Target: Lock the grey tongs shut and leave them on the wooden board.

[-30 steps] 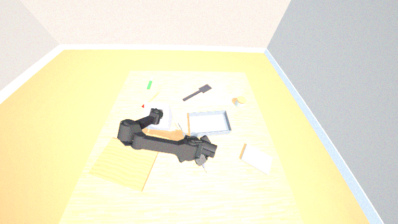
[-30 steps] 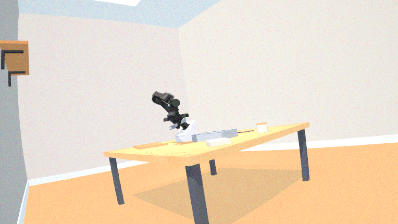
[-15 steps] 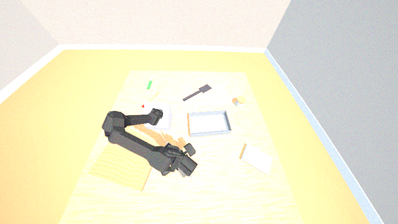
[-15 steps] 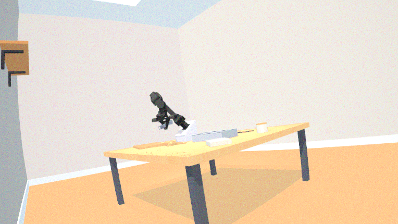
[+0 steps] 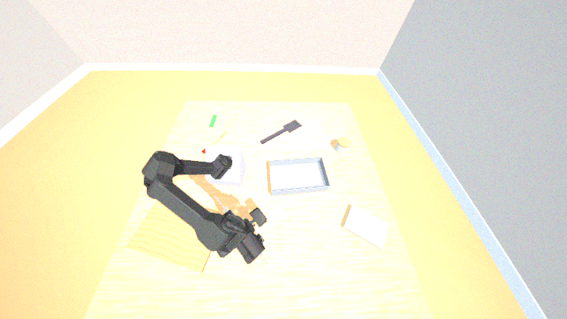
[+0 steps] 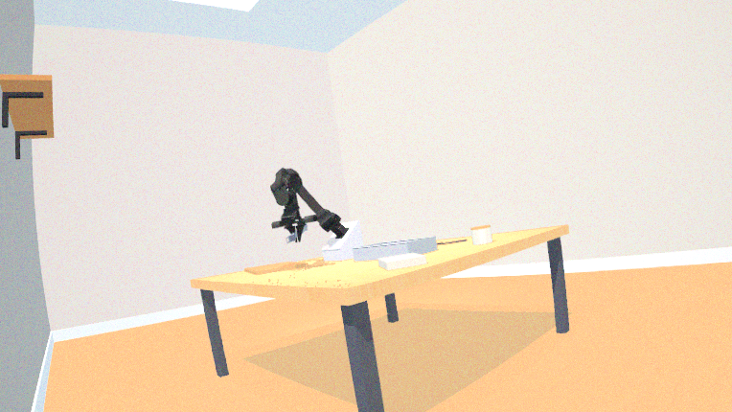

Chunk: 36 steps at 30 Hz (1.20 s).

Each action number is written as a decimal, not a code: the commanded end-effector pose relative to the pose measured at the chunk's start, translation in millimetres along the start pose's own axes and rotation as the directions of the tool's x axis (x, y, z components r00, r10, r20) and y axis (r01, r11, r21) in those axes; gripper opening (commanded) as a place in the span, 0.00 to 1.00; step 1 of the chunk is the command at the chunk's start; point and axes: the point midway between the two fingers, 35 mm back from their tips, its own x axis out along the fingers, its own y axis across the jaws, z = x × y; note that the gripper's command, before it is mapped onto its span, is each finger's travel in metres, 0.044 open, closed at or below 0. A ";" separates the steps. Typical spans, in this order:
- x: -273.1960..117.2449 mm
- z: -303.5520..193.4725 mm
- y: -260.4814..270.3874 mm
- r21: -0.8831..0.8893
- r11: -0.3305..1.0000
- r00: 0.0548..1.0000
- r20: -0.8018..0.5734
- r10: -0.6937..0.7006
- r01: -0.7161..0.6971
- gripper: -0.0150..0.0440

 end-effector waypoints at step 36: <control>42.4 -61.7 -94.4 -0.128 0.980 0.977 -0.167 0.132 -0.154 0.00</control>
